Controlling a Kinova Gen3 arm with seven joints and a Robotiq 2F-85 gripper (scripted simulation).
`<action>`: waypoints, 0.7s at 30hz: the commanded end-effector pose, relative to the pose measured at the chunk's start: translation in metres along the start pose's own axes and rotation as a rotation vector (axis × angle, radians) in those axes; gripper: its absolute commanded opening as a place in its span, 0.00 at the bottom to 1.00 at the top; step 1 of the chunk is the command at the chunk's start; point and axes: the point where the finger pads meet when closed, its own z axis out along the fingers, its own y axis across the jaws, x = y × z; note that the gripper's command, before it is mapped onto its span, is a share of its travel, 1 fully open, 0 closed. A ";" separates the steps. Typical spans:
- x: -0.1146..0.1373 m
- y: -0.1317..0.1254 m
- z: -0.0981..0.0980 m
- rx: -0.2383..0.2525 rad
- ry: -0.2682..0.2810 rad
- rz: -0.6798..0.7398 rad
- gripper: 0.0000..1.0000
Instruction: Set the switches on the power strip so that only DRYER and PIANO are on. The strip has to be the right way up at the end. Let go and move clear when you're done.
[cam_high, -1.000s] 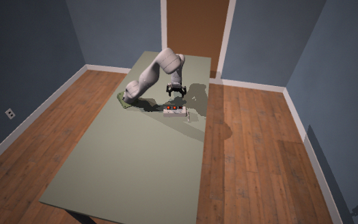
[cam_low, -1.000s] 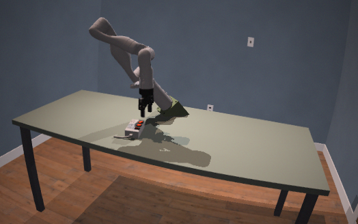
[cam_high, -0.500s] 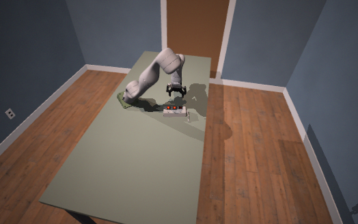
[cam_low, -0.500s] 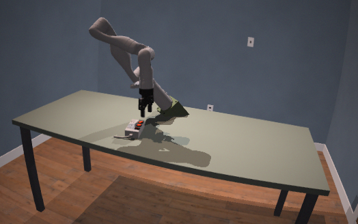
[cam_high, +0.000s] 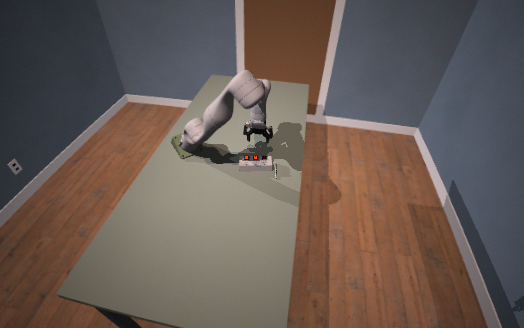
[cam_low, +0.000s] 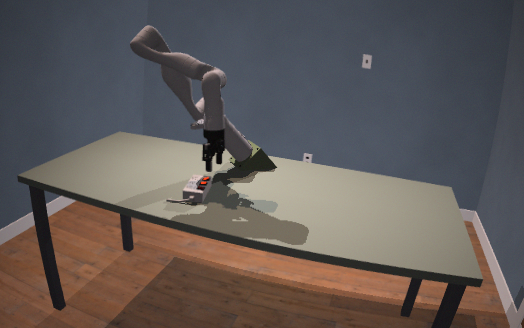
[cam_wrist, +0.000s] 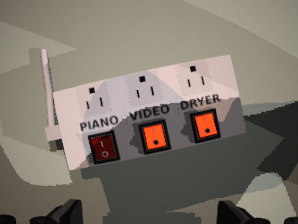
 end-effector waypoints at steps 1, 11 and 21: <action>0.004 -0.003 -0.004 0.004 0.002 0.001 1.00; 0.076 -0.018 -0.058 0.006 0.046 -0.002 1.00; 0.087 -0.018 -0.066 0.001 0.050 -0.004 1.00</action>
